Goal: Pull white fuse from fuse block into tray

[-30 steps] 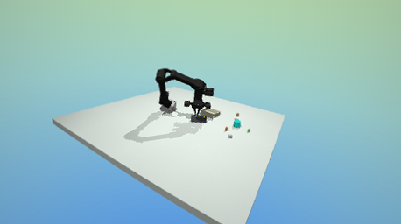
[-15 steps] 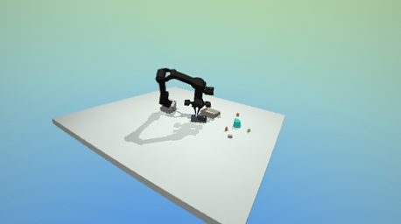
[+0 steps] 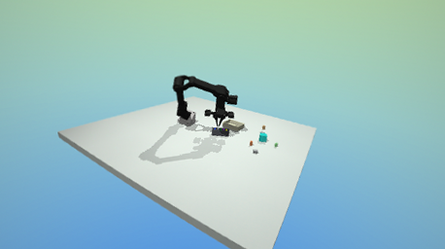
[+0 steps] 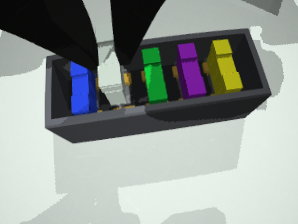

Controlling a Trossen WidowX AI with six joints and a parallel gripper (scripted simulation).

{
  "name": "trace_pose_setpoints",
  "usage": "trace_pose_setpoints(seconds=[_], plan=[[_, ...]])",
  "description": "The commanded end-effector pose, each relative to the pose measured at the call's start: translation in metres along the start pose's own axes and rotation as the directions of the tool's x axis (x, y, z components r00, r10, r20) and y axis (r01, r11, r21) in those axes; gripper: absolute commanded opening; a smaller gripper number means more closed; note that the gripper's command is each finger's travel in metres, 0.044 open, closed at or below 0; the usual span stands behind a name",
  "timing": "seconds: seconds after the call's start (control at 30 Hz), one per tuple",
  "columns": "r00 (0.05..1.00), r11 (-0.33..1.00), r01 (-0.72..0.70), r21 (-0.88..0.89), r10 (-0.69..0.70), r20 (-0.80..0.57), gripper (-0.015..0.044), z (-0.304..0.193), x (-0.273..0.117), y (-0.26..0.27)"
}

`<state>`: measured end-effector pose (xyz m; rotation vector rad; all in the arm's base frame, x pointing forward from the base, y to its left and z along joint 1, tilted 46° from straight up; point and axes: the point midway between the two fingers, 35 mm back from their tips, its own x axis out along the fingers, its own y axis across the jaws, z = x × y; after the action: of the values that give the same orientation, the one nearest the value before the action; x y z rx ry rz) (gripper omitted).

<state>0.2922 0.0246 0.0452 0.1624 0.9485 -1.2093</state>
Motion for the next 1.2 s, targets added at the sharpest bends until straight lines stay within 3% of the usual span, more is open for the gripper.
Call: trace_pose_setpoints(seconds=[0.0,1.17], plan=[[1.000,1.000,-0.002,0.006,0.002,-0.004,0.0000,0.000,-0.003,0.000],[1.000,1.000,-0.001,0.004,0.001,-0.003,0.0000,0.000,-0.033,0.000]])
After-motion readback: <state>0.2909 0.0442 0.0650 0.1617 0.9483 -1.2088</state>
